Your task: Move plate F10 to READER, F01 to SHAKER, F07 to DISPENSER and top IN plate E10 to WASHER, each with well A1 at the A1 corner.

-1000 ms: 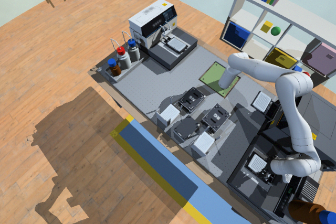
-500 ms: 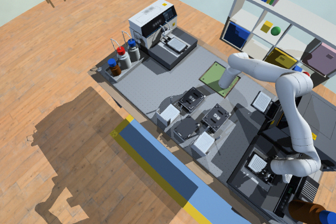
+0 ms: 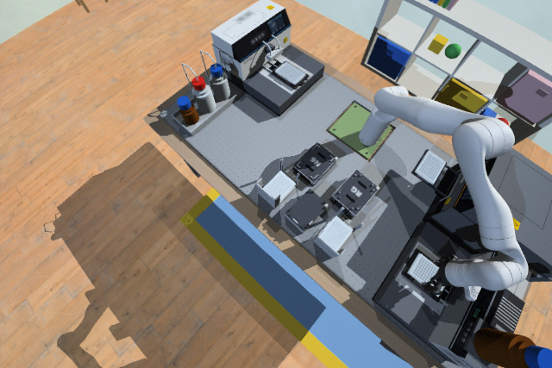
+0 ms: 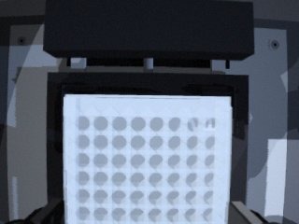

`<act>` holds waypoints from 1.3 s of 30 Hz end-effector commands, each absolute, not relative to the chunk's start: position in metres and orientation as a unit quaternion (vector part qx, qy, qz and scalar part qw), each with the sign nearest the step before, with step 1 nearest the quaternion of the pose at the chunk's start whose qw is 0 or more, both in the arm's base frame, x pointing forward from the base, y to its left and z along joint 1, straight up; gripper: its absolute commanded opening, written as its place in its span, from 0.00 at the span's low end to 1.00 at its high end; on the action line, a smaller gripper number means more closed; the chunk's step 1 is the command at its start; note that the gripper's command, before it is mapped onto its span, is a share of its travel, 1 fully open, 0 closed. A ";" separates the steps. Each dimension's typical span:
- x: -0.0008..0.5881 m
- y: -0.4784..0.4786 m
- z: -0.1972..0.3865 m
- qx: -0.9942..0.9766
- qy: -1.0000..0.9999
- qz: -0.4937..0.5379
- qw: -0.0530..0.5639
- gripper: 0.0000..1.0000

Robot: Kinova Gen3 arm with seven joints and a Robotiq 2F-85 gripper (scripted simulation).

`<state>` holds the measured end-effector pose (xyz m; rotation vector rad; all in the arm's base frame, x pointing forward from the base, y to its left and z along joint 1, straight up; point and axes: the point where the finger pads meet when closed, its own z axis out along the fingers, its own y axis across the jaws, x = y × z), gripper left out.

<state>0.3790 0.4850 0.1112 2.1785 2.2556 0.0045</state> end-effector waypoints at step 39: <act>0.379 0.486 0.129 0.695 0.719 0.003 0.003 0.94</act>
